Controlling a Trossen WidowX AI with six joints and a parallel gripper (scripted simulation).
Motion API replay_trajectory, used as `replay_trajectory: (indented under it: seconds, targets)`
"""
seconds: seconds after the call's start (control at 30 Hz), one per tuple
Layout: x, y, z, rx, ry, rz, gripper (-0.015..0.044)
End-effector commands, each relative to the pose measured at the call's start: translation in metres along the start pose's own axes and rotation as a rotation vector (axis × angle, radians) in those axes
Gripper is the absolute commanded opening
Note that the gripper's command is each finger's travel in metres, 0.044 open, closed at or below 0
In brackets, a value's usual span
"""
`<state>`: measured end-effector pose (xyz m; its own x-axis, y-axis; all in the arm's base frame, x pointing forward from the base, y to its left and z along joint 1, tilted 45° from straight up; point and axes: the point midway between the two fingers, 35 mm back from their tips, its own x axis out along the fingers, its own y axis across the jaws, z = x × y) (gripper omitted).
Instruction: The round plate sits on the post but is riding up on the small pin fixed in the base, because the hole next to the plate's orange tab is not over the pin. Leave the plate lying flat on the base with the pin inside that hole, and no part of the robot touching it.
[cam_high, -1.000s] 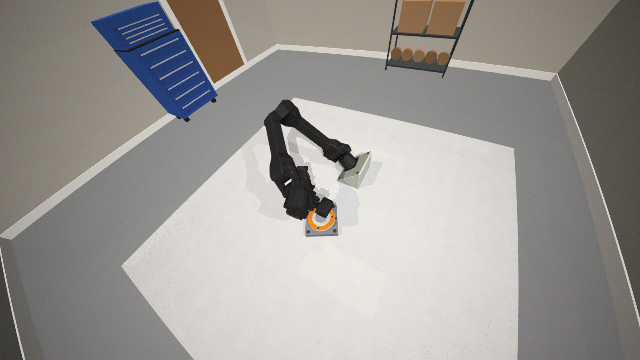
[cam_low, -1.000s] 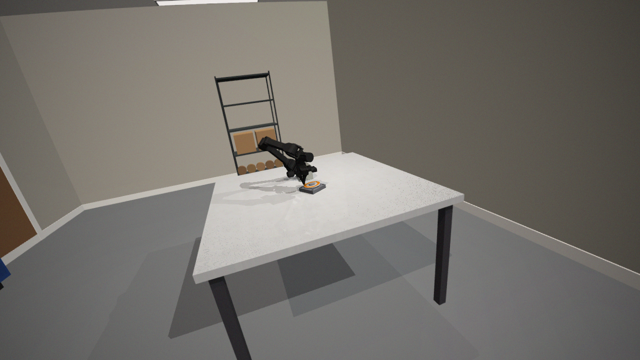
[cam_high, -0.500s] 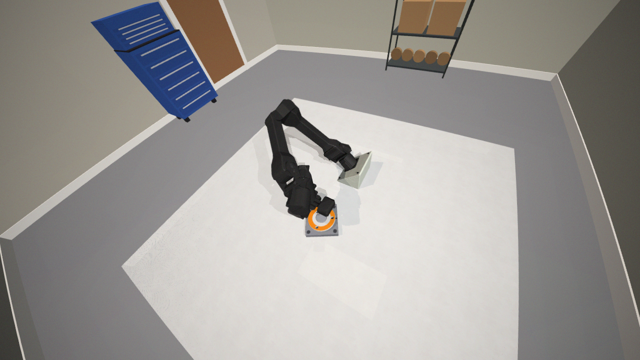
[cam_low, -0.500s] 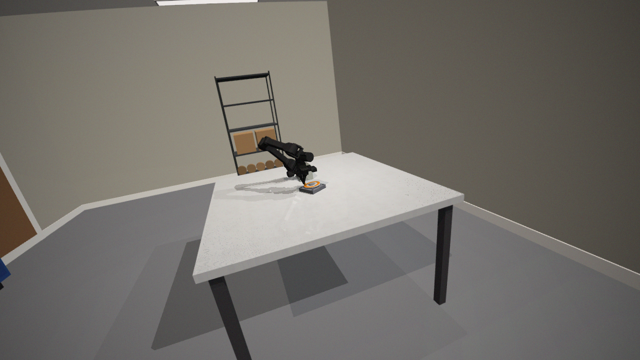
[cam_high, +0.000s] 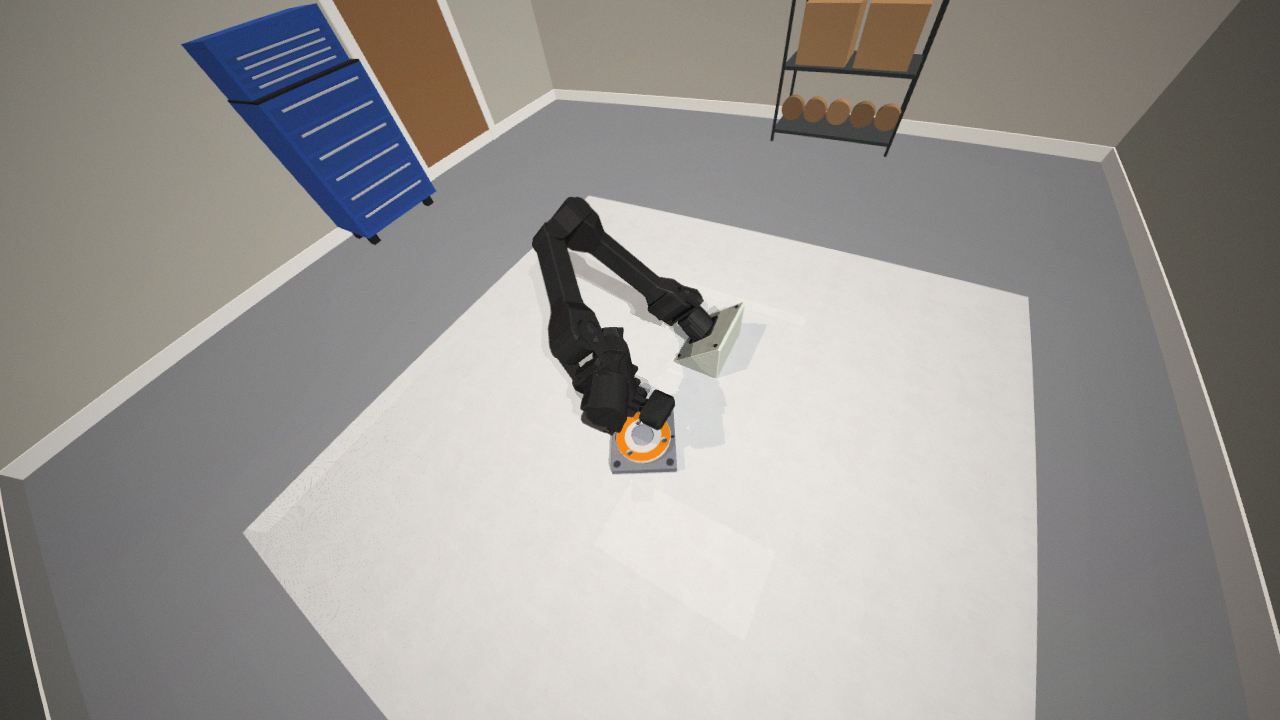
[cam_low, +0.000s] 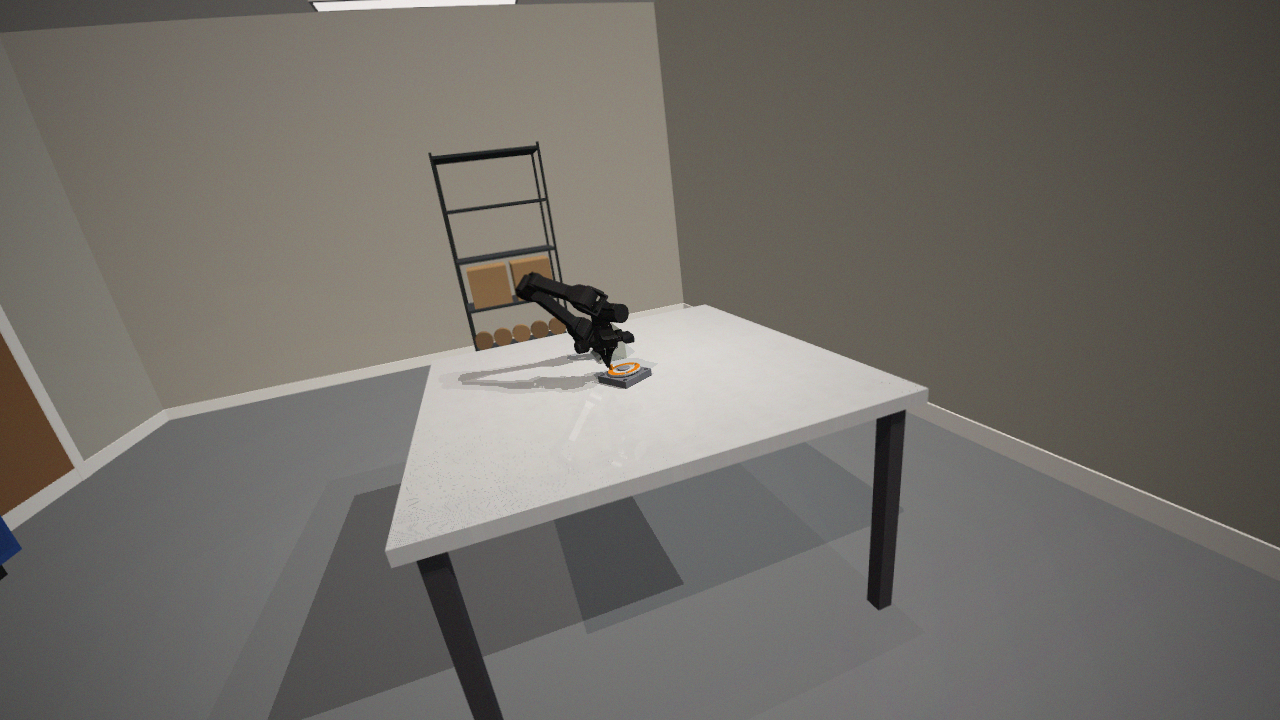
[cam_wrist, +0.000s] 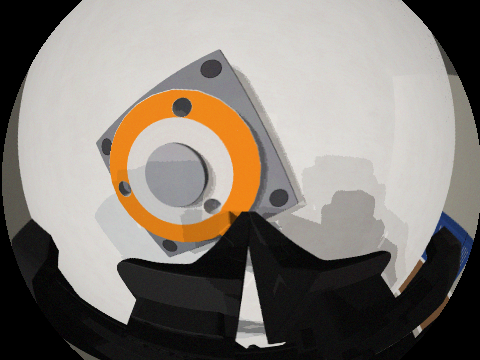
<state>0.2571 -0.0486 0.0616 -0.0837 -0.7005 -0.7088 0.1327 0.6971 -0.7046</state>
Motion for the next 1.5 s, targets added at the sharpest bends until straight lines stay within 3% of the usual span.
replay_trajectory:
  seconds: [0.0,1.47]
  targets:
    - [0.003,0.003,-0.009,-0.008,0.019,0.000,0.0000]
    - [0.000,0.040,-0.028,-0.009,0.020,0.002,0.0000]
